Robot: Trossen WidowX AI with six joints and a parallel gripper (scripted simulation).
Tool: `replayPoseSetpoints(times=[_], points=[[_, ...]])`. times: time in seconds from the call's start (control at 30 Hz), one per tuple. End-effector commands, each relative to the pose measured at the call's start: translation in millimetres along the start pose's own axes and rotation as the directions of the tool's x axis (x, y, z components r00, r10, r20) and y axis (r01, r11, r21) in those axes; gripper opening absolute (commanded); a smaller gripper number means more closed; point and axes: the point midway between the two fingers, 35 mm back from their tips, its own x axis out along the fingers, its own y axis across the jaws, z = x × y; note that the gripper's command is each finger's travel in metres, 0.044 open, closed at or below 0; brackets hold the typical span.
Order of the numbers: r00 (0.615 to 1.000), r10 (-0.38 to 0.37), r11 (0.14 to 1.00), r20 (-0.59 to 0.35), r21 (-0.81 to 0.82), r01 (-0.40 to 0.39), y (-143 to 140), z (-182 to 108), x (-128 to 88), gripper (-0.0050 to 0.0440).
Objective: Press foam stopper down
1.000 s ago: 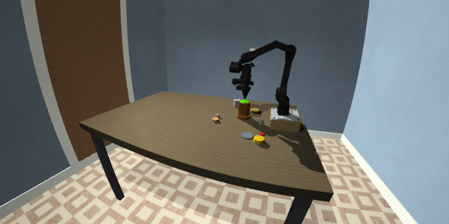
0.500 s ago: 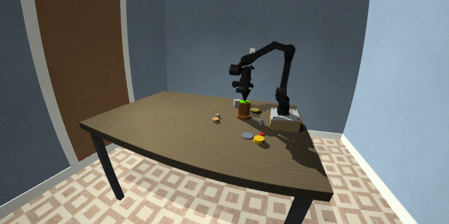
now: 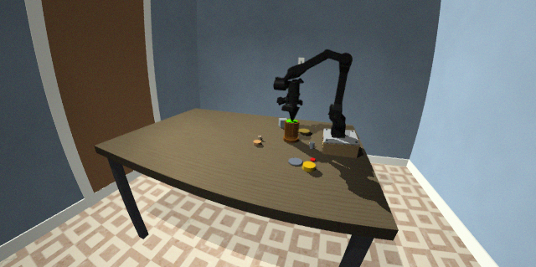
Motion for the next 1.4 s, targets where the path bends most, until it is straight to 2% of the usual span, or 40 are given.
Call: replayPoseSetpoints(times=[0.0, 1.37], points=[[1.000, 0.000, 1.000, 0.022, 0.002, 0.000, 0.4, 3.2, -4.3, 0.0000], [1.000, 0.000, 1.000, 0.022, 0.002, 0.000, 0.4, 0.4, 0.3, 0.0000]])
